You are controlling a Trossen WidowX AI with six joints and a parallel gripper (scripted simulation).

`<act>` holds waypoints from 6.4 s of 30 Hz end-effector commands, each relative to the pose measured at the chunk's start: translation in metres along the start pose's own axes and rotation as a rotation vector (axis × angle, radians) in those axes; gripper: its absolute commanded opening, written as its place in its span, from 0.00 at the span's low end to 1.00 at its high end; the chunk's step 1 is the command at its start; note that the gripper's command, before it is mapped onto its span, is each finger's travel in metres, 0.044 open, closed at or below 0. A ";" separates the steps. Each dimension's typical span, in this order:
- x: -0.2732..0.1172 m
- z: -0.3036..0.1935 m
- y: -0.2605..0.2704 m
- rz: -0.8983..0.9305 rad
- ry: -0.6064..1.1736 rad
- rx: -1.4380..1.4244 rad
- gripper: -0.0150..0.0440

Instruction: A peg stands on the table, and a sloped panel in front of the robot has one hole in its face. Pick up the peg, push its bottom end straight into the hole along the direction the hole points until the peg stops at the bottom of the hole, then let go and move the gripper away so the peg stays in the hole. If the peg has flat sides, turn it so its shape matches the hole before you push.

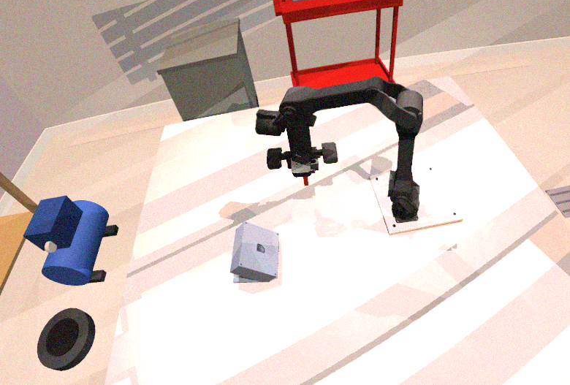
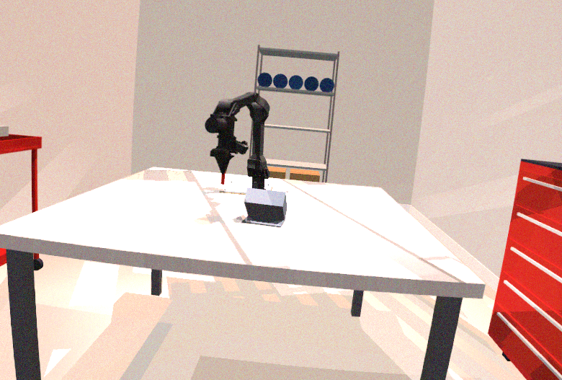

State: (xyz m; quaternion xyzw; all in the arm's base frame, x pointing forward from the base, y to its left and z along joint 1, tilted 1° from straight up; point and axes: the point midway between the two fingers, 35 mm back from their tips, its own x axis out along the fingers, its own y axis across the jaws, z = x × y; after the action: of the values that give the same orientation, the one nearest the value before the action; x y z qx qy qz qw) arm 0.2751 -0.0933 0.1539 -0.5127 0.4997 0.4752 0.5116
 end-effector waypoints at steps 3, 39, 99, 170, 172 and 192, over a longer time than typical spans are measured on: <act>-0.002 0.004 -0.002 -0.012 0.016 0.035 0.25; -0.004 0.032 -0.016 -0.115 0.066 0.268 0.25; -0.012 0.083 -0.031 -0.325 0.030 0.666 0.25; -0.027 0.148 -0.035 -0.529 -0.224 1.144 0.25; -0.027 0.150 -0.035 -0.532 -0.234 1.157 0.25; -0.032 0.168 -0.032 -0.559 -0.344 1.291 0.25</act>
State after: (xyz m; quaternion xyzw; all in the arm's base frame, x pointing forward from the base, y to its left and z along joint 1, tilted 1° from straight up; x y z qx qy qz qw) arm 0.3107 0.0721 0.1834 -0.1470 0.4485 0.0172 0.8814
